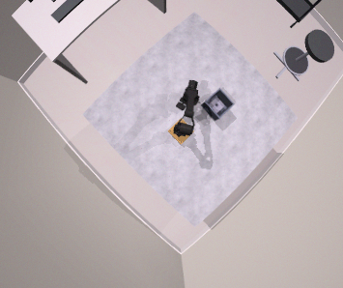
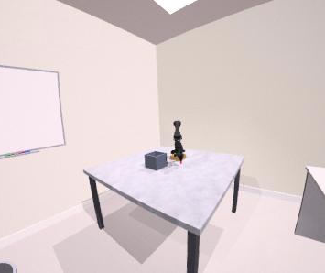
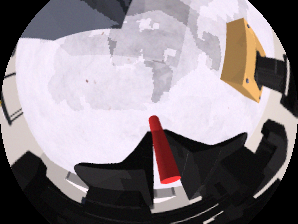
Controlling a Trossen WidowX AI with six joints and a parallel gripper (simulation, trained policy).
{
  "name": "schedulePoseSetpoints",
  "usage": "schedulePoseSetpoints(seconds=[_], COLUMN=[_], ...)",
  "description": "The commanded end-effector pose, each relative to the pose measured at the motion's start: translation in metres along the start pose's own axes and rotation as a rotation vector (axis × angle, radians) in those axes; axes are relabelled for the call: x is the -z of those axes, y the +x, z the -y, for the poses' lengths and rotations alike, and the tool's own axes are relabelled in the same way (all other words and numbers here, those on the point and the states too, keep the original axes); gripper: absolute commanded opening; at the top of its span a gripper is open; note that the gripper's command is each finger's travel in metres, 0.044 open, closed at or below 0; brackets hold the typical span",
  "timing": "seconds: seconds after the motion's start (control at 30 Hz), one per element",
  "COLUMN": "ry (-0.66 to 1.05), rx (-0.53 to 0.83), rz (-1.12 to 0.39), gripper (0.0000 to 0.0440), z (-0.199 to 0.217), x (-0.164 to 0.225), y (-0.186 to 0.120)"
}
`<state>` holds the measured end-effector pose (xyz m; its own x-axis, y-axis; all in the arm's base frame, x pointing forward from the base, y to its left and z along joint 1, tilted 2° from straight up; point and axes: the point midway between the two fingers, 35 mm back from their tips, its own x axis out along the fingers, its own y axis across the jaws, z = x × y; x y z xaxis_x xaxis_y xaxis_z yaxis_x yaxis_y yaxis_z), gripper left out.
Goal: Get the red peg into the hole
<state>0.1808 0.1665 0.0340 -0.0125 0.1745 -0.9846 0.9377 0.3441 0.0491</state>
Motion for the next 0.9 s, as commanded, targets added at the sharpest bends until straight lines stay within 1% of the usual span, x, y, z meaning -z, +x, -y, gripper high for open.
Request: schedulePoseSetpoints(seconds=[0.0,0.43,0.87], ry=[0.006,-0.025,-0.034], rx=[-0.044,-0.194,-0.306], rz=[-0.027,-0.035,0.053], gripper=[0.0000,0.0000,0.0000], z=[-0.009,-0.037,-0.053], x=[0.005,0.004,-0.029], y=[-0.014,-0.072,-0.134])
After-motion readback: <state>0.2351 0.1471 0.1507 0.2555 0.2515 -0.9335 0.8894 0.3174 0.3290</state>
